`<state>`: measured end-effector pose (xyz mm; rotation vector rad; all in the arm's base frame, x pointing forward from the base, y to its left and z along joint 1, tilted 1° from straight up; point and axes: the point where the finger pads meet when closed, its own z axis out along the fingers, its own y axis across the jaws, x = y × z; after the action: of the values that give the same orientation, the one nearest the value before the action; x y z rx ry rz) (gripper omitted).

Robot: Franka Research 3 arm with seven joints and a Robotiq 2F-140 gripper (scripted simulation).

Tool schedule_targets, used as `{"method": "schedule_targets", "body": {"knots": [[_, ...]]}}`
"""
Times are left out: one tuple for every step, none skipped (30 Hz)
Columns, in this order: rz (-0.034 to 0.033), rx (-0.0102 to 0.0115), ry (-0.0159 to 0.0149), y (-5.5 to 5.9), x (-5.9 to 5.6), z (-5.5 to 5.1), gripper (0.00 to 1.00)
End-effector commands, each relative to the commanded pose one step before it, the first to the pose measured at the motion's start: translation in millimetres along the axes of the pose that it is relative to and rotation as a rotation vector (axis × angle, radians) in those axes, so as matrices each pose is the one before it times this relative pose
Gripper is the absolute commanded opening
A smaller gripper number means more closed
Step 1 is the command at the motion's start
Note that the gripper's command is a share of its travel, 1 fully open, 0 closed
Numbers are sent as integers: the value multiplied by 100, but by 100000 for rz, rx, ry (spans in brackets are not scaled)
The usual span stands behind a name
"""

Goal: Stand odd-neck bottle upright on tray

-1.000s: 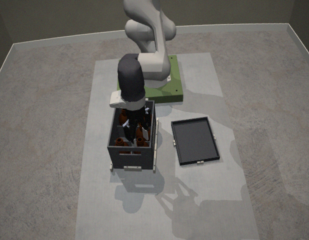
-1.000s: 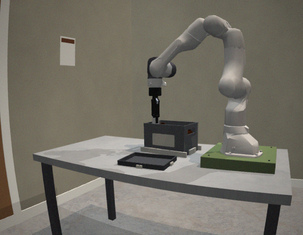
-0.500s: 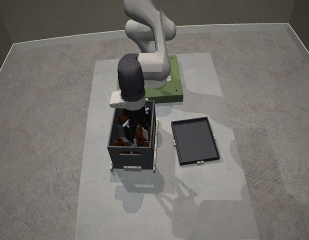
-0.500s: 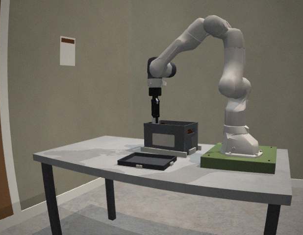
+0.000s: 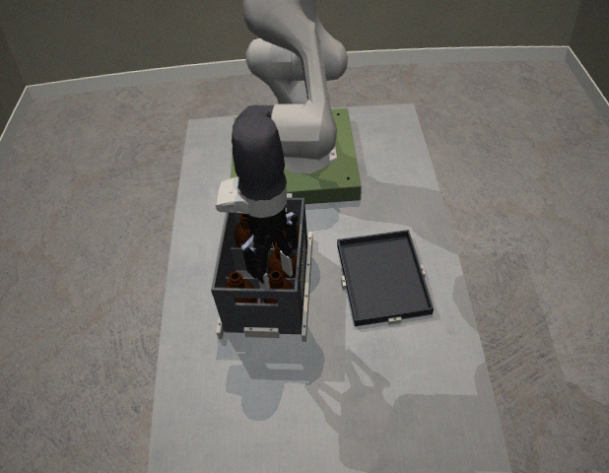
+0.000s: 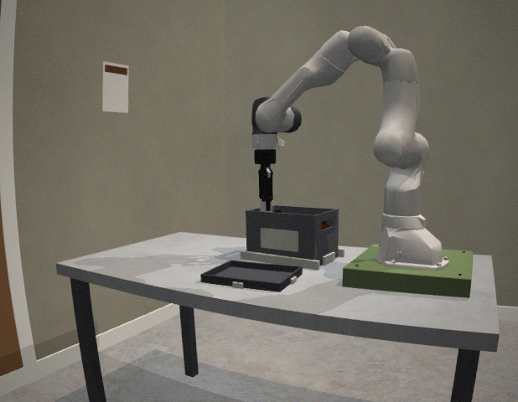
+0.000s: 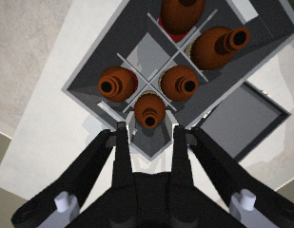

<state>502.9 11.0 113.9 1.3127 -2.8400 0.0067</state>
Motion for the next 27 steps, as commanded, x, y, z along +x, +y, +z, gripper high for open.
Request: {"method": "schedule_targets", "body": {"knots": [[346,79,209,6,58,-320,44],[0,0,0,-1,0,-154,44],[0,0,0,0,0,-178,44],[0,0,0,0,0,-203,44],[0,0,0,0,0,-229,44],[0,0,0,0,0,-252,44],[0,0,0,0,0,-278,44],[0,0,0,0,0,0,44],[0,0,0,0,0,0,44],[0,0,0,0,0,-297,44],[0,0,0,0,0,-314,44],[0,0,0,0,0,-329,44],[0,0,0,0,0,-341,44],[0,0,0,0,0,-351,44],[0,0,0,0,0,-358,44],[0,0,0,0,0,-362,44],[0,0,0,0,0,-364,44],[0,0,0,0,0,-362,44],[0,0,0,0,0,-358,44],[0,0,0,0,0,-351,44],[0,0,0,0,0,-341,44],[0,0,0,0,0,-329,44],[0,0,0,0,0,-314,44],[0,0,0,0,0,-297,44],[0,0,0,0,0,0,44],[0,0,0,0,0,0,44],[0,0,0,0,0,-278,44]]}}
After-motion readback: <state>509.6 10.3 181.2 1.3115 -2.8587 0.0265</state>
